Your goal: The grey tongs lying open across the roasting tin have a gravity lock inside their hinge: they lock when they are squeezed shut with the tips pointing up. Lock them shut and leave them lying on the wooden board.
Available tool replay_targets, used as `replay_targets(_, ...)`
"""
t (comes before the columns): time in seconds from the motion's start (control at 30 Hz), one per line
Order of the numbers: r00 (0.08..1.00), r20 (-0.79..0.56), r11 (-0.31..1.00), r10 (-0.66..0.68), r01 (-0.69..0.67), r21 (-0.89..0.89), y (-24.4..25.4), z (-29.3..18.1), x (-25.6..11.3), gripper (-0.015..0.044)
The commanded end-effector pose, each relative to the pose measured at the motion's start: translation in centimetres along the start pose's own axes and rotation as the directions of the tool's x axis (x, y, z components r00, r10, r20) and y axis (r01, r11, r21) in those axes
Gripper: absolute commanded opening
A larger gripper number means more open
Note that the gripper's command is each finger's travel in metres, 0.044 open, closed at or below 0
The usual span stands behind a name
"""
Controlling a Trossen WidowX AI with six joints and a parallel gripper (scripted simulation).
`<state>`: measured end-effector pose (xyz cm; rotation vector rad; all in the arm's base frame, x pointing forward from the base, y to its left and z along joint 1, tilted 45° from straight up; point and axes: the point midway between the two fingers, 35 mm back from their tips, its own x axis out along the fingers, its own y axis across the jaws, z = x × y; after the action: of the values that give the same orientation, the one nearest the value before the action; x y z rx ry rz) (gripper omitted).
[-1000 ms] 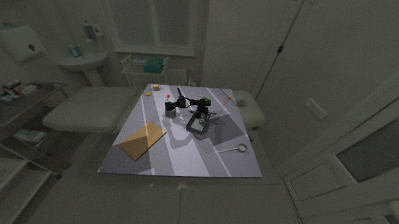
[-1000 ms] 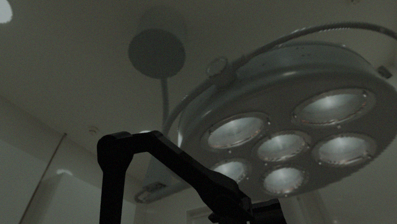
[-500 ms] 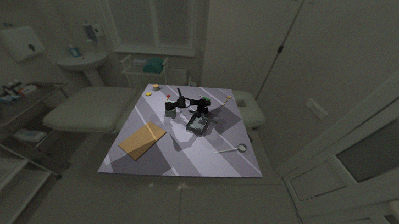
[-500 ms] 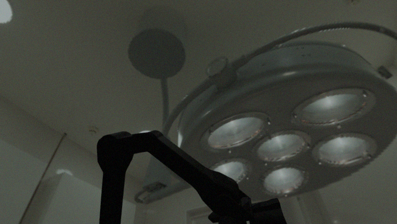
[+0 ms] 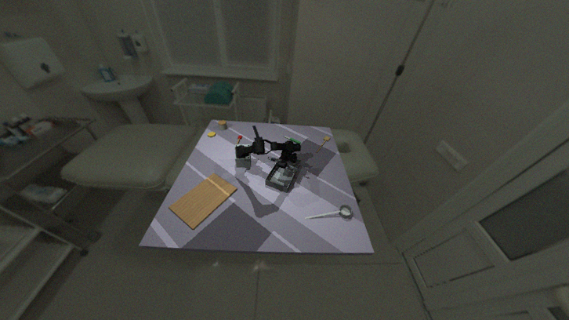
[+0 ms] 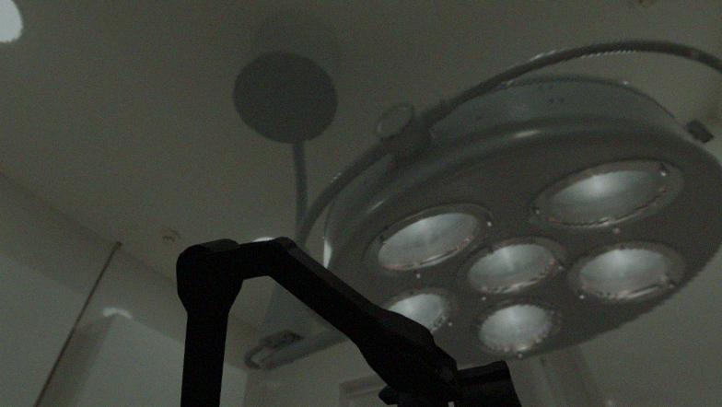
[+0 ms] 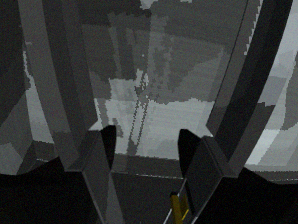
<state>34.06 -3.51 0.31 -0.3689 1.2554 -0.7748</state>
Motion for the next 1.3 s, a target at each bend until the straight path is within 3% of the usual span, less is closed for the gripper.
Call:
replay_targets(0.0, 1.0, 0.002, 1.0, 0.001, -0.001, 0.003, 0.0, 0.1, 0.0, 0.0148)
replay_targets(0.67, 1.0, 0.002, 1.0, 0.001, -0.001, 0.003, 0.0, 0.1, 0.0, 0.0015)
replay_targets(0.87, 1.0, 0.002, 1.0, 0.001, -0.001, 0.003, 0.0, 0.1, 0.0, -0.0143)
replay_targets(1.0, 1.0, 0.002, 1.0, 0.001, -0.001, 0.003, 0.0, 0.1, 0.0, -0.015)
replay_targets(1.27, 1.0, -0.001, 1.0, -0.001, 0.001, -0.007, 0.1, 0.0, -7.4, -0.015)
